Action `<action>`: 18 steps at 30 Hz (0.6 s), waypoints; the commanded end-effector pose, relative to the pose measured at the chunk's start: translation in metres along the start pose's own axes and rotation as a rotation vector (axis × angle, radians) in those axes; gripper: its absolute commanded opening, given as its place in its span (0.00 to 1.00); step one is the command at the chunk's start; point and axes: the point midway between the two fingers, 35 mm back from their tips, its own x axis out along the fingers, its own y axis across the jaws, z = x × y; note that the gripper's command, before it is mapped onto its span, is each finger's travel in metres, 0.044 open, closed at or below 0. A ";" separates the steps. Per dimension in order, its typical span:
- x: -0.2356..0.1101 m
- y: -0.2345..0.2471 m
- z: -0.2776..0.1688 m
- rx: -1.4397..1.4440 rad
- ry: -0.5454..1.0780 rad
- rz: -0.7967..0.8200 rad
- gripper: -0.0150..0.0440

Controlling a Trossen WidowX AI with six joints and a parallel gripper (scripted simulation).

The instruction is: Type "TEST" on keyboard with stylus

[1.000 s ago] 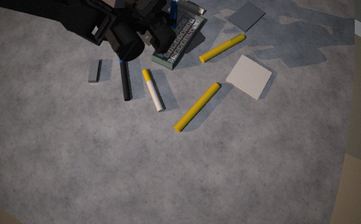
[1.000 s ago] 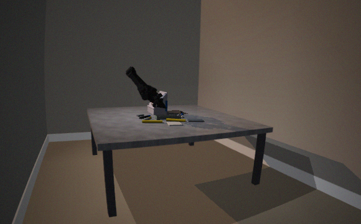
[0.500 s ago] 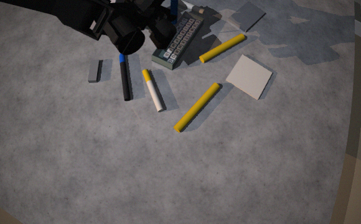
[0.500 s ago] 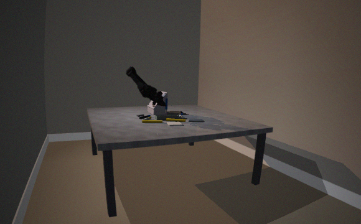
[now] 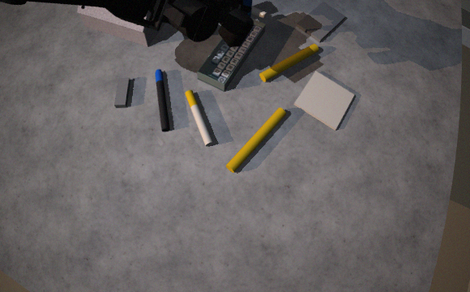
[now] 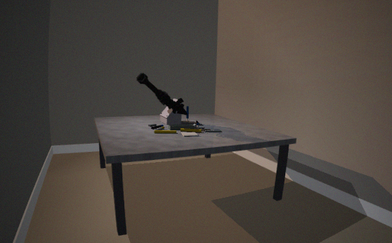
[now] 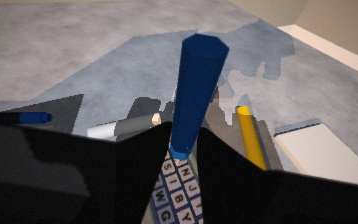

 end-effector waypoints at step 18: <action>0.018 0.007 -0.014 0.005 0.006 0.008 0.25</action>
